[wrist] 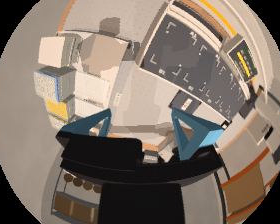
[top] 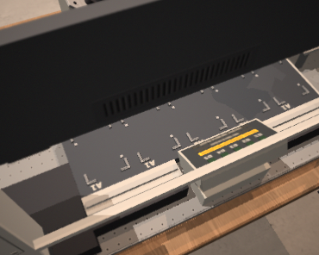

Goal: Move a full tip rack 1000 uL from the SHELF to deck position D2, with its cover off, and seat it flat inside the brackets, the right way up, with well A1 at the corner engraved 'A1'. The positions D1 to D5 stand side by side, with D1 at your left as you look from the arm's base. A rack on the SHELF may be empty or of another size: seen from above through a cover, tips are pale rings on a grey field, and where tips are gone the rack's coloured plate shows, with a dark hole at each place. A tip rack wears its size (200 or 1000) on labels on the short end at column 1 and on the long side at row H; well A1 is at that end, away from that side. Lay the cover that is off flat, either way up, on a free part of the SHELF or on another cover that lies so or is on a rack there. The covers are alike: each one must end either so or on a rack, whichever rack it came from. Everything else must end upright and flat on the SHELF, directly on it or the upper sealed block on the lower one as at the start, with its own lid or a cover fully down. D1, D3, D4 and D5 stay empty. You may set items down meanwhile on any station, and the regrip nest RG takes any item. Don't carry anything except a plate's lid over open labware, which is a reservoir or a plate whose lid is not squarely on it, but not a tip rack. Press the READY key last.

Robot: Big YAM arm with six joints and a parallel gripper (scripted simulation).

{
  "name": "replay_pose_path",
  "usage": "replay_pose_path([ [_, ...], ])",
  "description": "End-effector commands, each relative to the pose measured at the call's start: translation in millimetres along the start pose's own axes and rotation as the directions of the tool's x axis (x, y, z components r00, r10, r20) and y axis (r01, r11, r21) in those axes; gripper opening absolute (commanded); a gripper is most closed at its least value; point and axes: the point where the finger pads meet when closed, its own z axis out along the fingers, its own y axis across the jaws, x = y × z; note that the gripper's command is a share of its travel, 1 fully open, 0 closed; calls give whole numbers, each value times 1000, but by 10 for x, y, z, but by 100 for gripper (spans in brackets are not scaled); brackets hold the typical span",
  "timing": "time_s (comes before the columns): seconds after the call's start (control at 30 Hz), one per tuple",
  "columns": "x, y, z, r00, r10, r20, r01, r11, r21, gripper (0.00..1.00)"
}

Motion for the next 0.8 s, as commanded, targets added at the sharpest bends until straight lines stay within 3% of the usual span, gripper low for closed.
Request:
replay_pose_path([
  [0.0,81,-115,-95,996,84,22,-84,996,4,100],
  [0.3,250,-421,-85,975,223,21,-223,975,2,100],
  [0.63,474,-911,-35,903,429,3,-429,903,1,100],
  [0.77,576,-1084,-37,909,417,3,-417,909,1,100],
])
